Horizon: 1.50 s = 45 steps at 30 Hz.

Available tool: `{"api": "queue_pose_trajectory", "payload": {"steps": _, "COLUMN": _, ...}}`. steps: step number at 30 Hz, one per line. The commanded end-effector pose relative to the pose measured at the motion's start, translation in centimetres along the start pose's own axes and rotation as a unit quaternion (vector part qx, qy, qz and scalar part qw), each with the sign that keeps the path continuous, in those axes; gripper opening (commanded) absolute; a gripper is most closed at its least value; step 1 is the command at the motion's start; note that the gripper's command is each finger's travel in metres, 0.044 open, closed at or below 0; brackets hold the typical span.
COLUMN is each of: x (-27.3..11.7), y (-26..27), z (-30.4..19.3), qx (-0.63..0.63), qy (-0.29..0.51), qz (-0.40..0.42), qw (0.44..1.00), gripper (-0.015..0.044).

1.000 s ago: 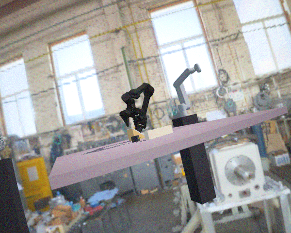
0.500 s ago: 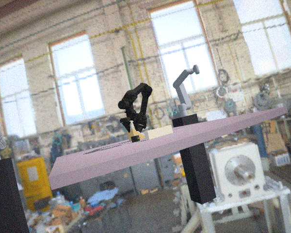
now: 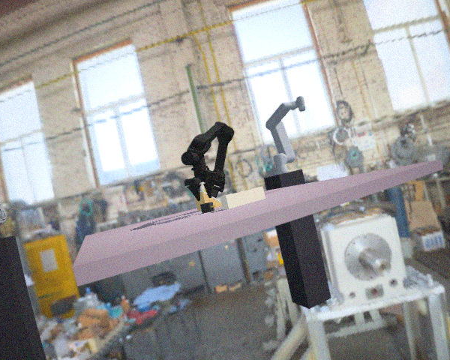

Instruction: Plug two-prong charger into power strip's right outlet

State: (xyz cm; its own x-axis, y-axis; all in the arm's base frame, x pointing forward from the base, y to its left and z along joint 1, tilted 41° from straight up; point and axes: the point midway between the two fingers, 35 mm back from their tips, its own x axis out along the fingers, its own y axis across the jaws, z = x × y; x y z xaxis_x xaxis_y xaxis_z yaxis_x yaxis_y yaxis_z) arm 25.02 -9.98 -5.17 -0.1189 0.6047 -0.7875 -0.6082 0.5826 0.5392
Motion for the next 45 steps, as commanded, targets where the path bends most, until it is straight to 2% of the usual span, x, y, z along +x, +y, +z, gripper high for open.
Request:
{"api": "queue_pose_trajectory", "payload": {"steps": 1, "x": 0.5, "y": 0.1, "z": 0.0, "qx": 0.002, "qy": -0.001, "qz": 0.002, "qw": 1.000, "gripper": 0.0440}}
{"api": "queue_pose_trajectory", "payload": {"steps": 32, "x": 5.0, "y": 0.2, "z": 0.4, "qx": 0.002, "qy": -0.002, "qz": 0.002, "qw": 1.000, "gripper": 0.0440}}
{"api": "queue_pose_trajectory", "payload": {"steps": 43, "x": 4.7, "y": 0.0, "z": 0.4, "qx": -0.001, "qy": -0.001, "qz": 0.000, "qw": 1.000, "gripper": 0.0151}}
{"api": "queue_pose_trajectory", "payload": {"steps": 45, "x": 4.7, "y": 0.0, "z": 0.4, "qx": -0.001, "qy": -0.001, "qz": 0.000, "qw": 1.000, "gripper": 0.0138}}
